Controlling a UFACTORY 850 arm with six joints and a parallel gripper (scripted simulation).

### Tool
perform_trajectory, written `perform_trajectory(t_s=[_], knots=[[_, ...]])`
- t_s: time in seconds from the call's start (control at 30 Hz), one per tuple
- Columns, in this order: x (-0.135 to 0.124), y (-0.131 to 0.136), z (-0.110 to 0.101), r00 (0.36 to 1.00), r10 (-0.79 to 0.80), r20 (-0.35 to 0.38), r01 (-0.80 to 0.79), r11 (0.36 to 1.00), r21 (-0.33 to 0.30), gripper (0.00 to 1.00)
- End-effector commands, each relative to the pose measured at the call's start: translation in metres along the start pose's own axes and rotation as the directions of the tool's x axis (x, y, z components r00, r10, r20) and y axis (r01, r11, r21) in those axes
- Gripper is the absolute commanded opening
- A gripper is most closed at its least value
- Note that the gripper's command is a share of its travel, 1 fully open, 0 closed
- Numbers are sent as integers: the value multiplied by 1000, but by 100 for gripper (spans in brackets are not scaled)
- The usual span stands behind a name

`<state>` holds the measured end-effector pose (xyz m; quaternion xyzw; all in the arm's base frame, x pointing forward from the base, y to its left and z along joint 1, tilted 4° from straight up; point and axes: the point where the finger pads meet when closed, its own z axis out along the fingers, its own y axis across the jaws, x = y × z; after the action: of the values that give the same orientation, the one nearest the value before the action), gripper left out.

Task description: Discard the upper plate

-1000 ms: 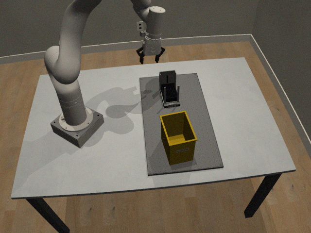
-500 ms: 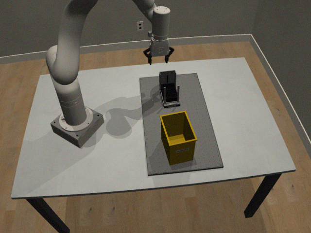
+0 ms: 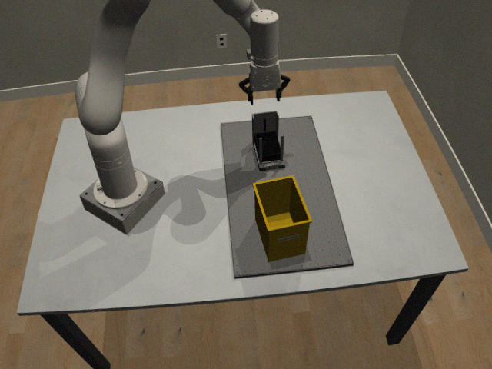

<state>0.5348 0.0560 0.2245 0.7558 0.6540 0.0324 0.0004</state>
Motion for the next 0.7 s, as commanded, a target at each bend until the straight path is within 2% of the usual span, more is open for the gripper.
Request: perform_trajectory(t_s=[0.0,0.5,0.67], knots=[[-7,7,-5,1000,-1,-1,1,1000,-1,100],[-13,11,-7,1000,-1,-1,1,1000,-1,100],[-13,11,1,1000,-1,-1,1,1000,-1,100]])
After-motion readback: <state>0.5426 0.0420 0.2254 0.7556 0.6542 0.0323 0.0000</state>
